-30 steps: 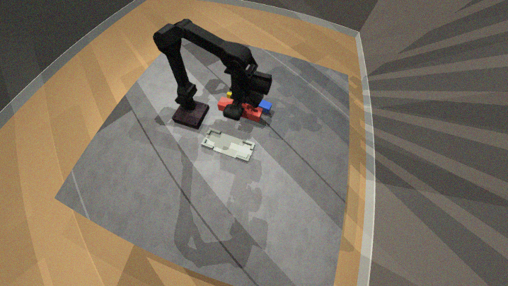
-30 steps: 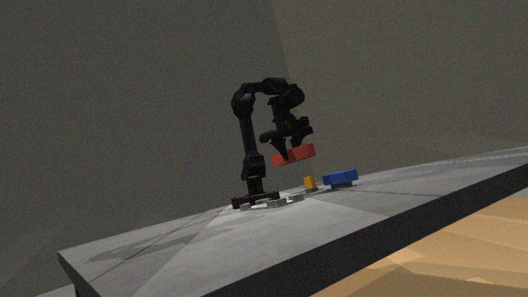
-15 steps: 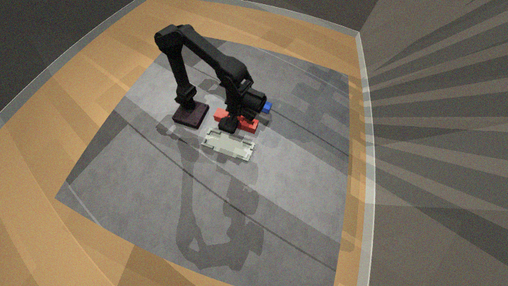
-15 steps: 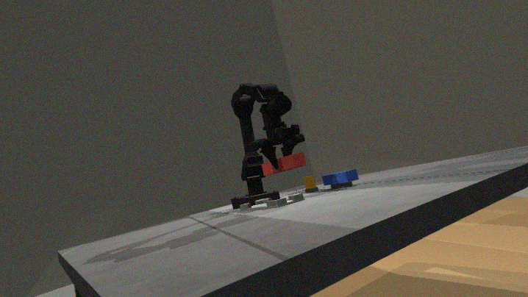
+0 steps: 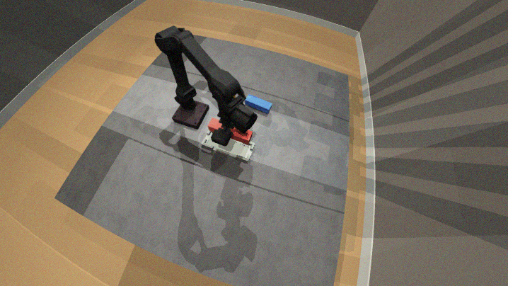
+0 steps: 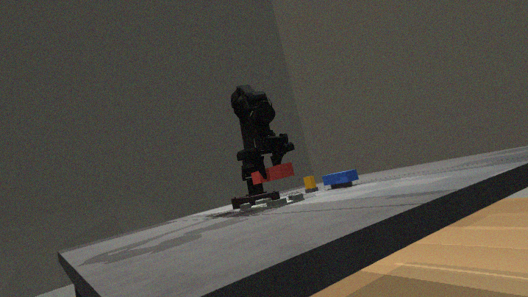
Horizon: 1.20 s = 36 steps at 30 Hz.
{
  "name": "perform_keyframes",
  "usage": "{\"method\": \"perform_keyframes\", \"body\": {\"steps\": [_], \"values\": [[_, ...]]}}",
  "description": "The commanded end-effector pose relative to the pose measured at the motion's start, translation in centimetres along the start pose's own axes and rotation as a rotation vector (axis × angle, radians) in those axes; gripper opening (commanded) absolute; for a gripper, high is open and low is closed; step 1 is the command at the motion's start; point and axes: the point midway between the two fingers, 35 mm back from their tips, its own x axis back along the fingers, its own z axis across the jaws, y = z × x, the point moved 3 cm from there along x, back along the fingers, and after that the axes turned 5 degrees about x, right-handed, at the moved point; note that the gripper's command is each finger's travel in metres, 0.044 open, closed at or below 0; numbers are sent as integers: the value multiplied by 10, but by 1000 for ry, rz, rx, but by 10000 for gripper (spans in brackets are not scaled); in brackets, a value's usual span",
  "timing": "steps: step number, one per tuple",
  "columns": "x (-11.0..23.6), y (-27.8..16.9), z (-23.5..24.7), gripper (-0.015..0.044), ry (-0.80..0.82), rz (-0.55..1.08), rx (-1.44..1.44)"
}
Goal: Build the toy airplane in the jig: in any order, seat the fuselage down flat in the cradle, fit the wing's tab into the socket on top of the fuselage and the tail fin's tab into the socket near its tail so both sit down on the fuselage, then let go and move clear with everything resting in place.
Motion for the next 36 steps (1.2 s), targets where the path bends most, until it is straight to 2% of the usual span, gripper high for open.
{"method": "perform_keyframes", "body": {"steps": [1,8,16,26,36], "values": [[-6,-5,-8,0,8,4,-2],[-14,-12,-22,0,7,4,-8],[-14,-12,-22,197,7,4,-8],[-15,-12,-23,197,7,4,-8],[-31,-11,-22,197,7,4,-8]]}}
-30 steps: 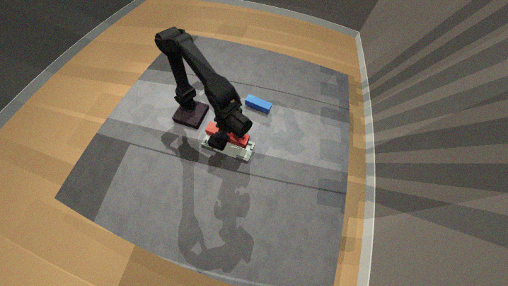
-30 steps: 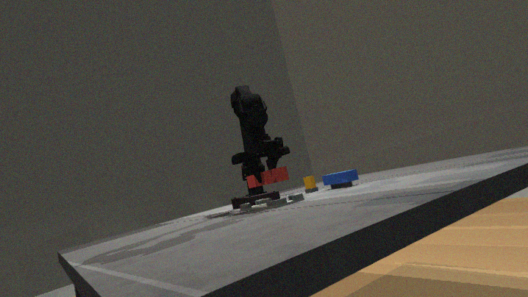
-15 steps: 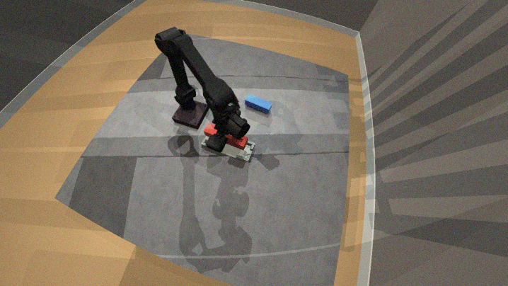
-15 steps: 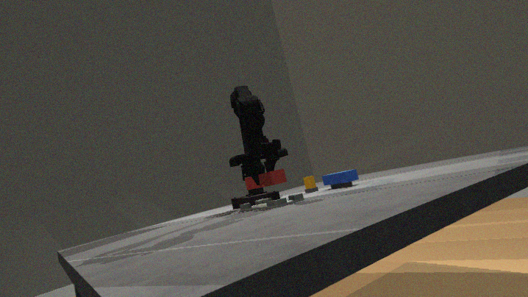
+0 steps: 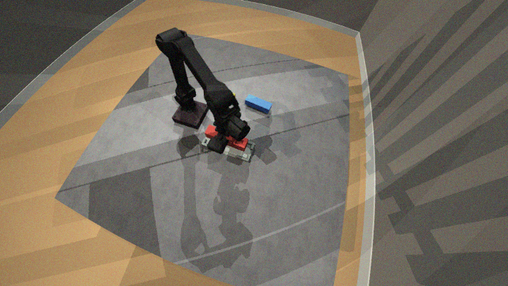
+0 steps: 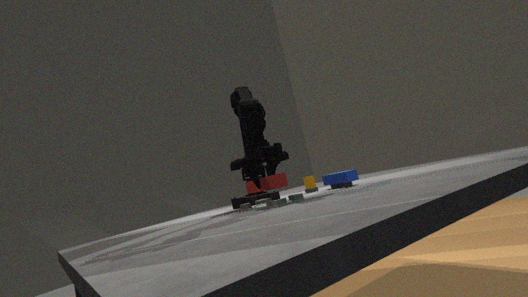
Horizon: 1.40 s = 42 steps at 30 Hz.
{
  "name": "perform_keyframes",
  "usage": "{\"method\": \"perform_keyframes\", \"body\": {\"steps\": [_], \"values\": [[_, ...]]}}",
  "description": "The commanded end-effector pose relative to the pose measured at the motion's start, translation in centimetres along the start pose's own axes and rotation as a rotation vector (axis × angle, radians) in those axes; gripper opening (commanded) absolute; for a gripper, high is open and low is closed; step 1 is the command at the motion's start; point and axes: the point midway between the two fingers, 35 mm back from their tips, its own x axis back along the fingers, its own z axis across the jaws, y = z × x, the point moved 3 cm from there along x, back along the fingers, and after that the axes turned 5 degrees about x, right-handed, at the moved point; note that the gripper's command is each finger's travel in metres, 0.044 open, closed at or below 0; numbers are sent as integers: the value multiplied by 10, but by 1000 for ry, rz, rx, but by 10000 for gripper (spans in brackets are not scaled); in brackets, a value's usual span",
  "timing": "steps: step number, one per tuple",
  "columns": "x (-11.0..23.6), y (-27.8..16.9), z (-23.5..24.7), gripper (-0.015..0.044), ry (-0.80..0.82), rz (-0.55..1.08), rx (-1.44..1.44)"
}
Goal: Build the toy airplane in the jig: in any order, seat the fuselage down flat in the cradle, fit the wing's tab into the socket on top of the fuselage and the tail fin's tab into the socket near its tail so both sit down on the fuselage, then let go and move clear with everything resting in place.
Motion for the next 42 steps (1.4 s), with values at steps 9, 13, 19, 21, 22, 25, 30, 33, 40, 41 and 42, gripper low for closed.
{"method": "perform_keyframes", "body": {"steps": [9,13,19,21,22,25,30,33,40,41,42], "values": [[-20,-1,2,197,8,4,0],[-27,-1,2,197,8,5,0],[-26,-1,1,183,2,3,3],[-26,-1,1,170,2,3,3],[-26,-1,1,163,2,3,3],[-26,-1,1,85,2,3,3],[-26,-1,1,111,2,3,3],[-26,-1,1,190,2,3,3],[-26,-1,1,373,2,3,3],[-26,-1,1,400,2,3,3],[-26,-1,1,426,2,3,3]]}}
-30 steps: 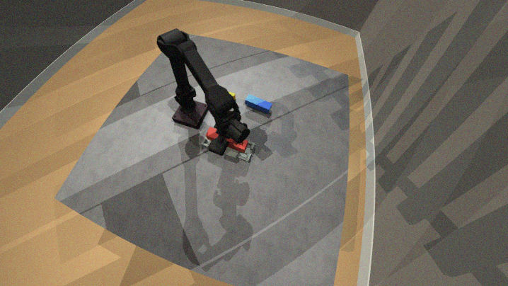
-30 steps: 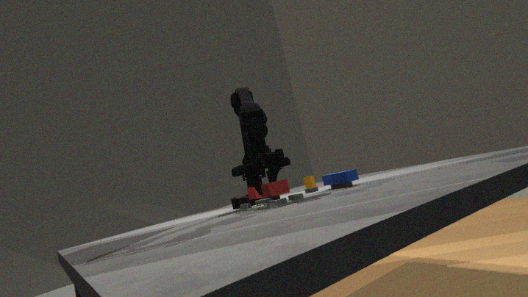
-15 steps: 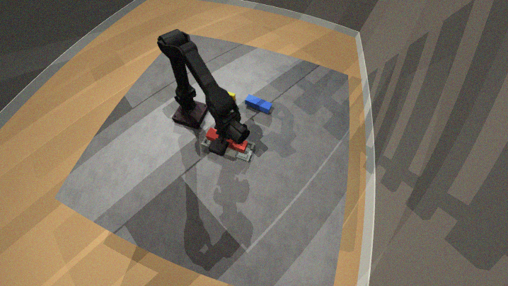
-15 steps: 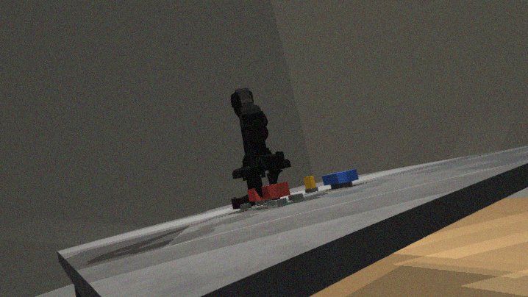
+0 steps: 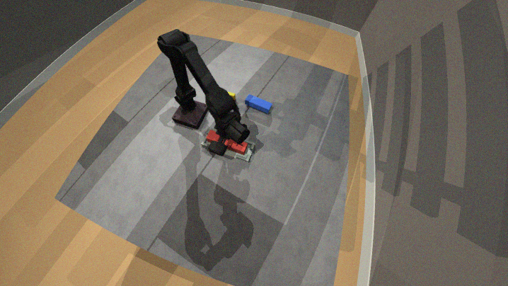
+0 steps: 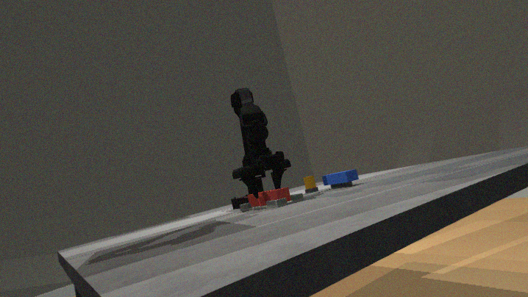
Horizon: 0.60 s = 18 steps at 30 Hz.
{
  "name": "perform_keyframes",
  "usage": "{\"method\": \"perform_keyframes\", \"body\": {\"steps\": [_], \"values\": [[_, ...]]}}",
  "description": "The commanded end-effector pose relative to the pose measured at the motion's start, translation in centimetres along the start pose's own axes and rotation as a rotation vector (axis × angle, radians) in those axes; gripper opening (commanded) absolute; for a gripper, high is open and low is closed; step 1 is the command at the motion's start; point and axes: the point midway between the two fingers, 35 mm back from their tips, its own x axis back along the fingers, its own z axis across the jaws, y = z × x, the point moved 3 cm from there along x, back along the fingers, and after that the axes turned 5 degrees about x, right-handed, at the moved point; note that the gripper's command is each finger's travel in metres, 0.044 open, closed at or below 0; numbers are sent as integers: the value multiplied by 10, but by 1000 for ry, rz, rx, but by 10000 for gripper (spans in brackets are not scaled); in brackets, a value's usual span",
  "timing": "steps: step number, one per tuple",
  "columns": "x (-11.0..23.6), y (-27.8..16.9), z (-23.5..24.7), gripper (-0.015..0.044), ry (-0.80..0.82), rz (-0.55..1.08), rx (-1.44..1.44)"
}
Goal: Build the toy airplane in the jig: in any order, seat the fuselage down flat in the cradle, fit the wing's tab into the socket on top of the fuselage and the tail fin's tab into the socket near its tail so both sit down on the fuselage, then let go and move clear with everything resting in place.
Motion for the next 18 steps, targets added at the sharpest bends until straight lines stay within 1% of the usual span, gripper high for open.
{"method": "perform_keyframes", "body": {"steps": [1,6,8,13,15,18], "values": [[1,0,0,440,-1,-1,0],[3,1,0,440,-1,-1,0],[22,3,-2,440,0,-1,0],[96,2,-2,440,4,0,-3],[106,0,-1,440,4,0,-3],[106,4,-4,440,4,0,-3]]}}
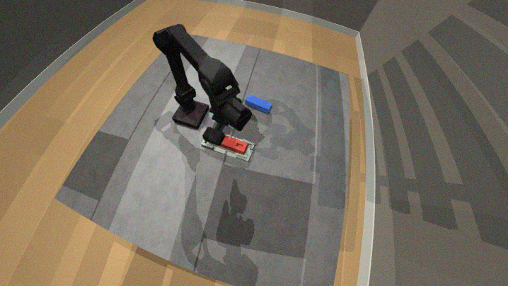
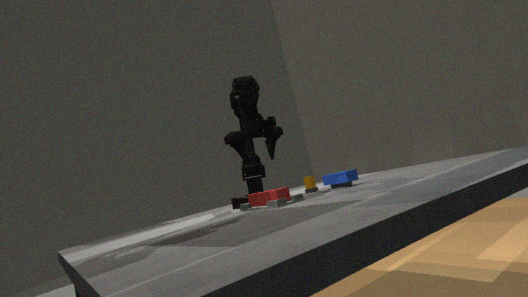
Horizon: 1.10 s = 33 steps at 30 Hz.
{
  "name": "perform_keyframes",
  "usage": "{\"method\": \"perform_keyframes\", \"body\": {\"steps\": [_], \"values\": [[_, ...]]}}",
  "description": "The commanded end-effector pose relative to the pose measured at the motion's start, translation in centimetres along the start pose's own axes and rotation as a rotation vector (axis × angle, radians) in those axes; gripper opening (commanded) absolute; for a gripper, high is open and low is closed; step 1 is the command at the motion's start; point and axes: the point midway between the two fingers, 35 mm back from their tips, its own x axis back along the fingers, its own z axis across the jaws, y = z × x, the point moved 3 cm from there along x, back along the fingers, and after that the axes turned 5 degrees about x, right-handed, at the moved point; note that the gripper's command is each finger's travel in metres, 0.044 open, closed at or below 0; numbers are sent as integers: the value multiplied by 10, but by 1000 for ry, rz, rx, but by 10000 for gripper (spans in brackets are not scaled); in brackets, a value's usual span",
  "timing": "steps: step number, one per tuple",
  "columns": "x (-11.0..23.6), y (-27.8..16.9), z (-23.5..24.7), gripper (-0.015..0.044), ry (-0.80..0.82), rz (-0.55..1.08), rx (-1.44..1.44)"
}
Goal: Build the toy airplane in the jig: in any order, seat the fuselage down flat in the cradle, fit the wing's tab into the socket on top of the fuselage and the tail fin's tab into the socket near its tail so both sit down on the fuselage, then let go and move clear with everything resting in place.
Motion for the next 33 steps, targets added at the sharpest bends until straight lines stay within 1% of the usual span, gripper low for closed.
{"method": "perform_keyframes", "body": {"steps": [1,5,9,14,19,26,28,31,33], "values": [[-1,-1,0,440,17,20,1],[1,0,-1,440,17,20,-75],[0,6,6,440,19,21,-74],[-9,41,66,440,33,30,-68],[-13,66,134,440,34,29,-70],[-15,76,239,440,39,15,-76],[-15,75,250,440,40,14,-77],[-15,75,250,440,40,14,-77],[-23,75,250,440,40,14,-77]]}}
